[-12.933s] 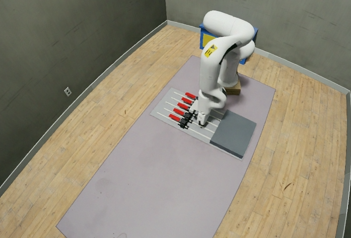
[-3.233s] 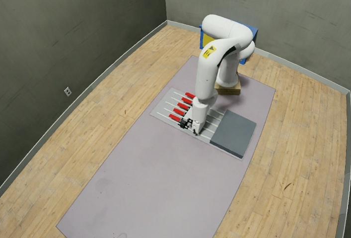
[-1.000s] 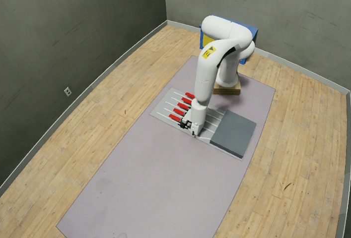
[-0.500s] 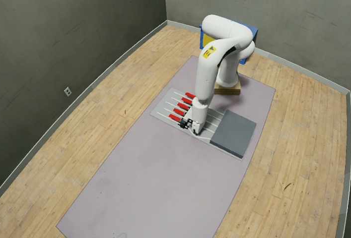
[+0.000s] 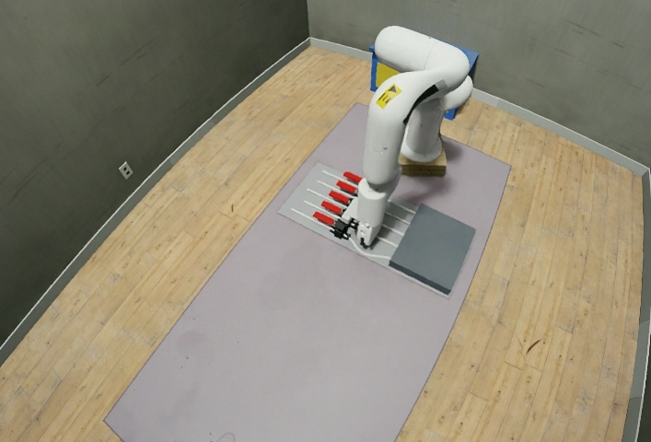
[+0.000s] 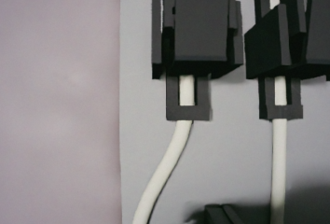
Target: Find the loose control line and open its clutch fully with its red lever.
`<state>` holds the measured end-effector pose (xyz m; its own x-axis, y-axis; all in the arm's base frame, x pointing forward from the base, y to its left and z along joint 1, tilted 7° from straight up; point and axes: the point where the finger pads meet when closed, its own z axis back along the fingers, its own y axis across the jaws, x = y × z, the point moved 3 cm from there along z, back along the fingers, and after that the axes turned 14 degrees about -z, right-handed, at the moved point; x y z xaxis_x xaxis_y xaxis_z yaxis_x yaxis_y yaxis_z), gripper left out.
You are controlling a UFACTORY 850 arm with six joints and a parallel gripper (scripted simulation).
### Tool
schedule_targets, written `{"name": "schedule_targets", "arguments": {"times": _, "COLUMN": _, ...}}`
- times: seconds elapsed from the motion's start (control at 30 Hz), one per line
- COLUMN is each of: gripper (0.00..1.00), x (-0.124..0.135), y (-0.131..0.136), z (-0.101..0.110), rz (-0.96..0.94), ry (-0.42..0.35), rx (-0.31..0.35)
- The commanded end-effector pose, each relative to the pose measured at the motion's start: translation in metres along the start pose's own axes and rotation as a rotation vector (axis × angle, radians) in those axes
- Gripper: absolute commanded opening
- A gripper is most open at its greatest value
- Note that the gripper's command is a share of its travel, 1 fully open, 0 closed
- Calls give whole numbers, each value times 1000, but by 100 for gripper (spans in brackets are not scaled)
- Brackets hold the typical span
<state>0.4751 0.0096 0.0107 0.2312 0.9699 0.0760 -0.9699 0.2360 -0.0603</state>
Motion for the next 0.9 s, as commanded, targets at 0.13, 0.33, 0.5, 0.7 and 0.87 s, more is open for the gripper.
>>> {"name": "schedule_targets", "arguments": {"times": 0.13, "gripper": 0, "x": 0, "y": 2, "z": 0, "rz": 1, "ry": -6, "rx": -26}}
{"name": "schedule_targets", "arguments": {"times": 0.33, "gripper": 0, "x": 0, "y": 2, "z": 1, "rz": 1, "ry": -6, "rx": -26}}
{"name": "schedule_targets", "arguments": {"times": 0.5, "gripper": 0, "x": 0, "y": 2, "z": 3, "rz": 1, "ry": -6, "rx": -26}}
{"name": "schedule_targets", "arguments": {"times": 0.7, "gripper": 0, "x": 0, "y": 2, "z": 8, "rz": 1, "ry": -6, "rx": -26}}
{"name": "schedule_targets", "arguments": {"times": 0.87, "gripper": 0, "x": 0, "y": 2, "z": 11, "rz": 1, "ry": -6, "rx": -26}}
